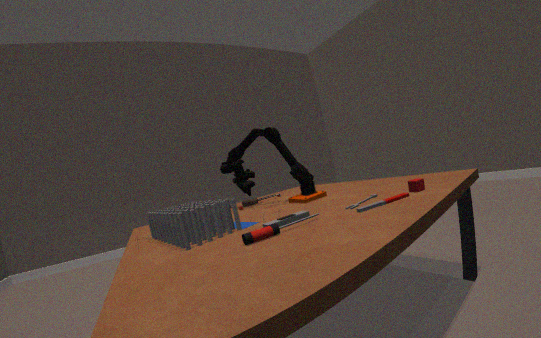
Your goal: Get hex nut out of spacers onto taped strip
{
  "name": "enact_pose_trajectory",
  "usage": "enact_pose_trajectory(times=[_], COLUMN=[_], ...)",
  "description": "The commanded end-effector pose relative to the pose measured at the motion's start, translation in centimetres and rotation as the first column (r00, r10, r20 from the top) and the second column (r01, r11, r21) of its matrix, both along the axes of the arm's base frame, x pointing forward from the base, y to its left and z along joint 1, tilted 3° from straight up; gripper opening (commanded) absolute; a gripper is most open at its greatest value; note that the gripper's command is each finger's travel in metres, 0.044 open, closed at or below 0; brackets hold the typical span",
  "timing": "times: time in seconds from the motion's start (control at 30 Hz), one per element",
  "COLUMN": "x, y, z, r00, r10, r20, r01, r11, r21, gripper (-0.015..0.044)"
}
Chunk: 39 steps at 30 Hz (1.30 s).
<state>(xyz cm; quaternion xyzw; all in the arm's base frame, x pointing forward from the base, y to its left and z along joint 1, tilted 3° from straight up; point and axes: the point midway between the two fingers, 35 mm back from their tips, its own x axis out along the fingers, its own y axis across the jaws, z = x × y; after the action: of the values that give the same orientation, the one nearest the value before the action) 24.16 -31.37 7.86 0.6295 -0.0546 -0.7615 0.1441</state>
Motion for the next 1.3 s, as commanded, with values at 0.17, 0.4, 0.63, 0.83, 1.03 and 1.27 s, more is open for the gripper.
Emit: enact_pose_trajectory(times=[0.17,0.4,0.63,0.83,1.03,1.27], x=[0.0,0.1,0.1,0.0,0.0,0.0], y=[0.0,0.0,0.1,0.2,0.2,0.2], z=[-1.6,-2.8,-3.9,-4.9,-5.1,-5.1], r00=[1.0,1.0,1.0,1.0,1.0,1.0], r10=[-0.004,-0.004,-0.004,-0.004,-0.004,-0.004], r20=[-0.006,-0.006,-0.006,-0.006,-0.006,-0.006], r01=[0.004,0.004,0.004,0.004,0.004,0.004], r11=[1.0,1.0,1.0,1.0,1.0,1.0], r21=[-0.002,-0.001,-0.001,-0.001,-0.001,-0.001], gripper=[0.028,0.028,0.028,0.028,0.0201,0.0155])
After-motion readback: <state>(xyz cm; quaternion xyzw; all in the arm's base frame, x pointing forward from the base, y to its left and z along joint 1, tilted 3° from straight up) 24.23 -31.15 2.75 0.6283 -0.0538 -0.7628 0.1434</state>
